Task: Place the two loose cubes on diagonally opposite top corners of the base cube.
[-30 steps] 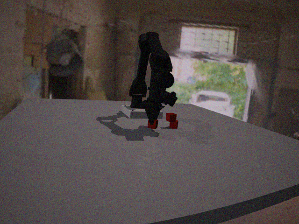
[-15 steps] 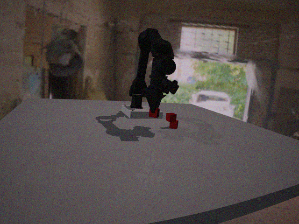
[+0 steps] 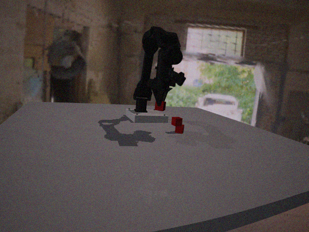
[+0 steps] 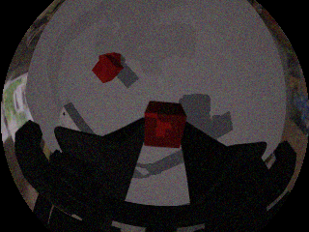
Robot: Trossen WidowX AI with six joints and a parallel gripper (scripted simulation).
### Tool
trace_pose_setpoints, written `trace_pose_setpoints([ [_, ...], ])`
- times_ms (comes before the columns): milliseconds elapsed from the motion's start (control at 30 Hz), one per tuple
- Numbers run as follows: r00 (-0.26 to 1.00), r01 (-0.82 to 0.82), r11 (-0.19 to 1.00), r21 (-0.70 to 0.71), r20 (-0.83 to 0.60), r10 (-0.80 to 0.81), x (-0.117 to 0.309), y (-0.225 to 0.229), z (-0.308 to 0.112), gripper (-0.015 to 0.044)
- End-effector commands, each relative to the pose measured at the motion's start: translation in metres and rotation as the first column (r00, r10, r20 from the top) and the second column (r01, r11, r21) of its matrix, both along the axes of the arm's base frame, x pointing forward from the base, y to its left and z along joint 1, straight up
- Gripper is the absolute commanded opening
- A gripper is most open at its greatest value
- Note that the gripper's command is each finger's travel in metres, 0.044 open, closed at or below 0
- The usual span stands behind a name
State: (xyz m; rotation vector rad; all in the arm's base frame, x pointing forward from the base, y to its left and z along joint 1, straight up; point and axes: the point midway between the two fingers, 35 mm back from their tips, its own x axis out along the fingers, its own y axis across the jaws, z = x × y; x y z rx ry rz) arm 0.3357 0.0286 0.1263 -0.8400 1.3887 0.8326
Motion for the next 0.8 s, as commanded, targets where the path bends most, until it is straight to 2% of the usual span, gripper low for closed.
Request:
trace_pose_setpoints([
  [0,1.0,0.015,1.0,0.002,0.016,-0.015,0.0,0.001,0.007,0.0105],
  [367,0.946,0.324,0.946,0.013,0.011,-0.325,-0.006,0.021,0.005,0.0105],
  [767,0.778,0.628,0.778,0.022,0.003,-0.628,-0.015,0.043,0.003,0.0105],
])
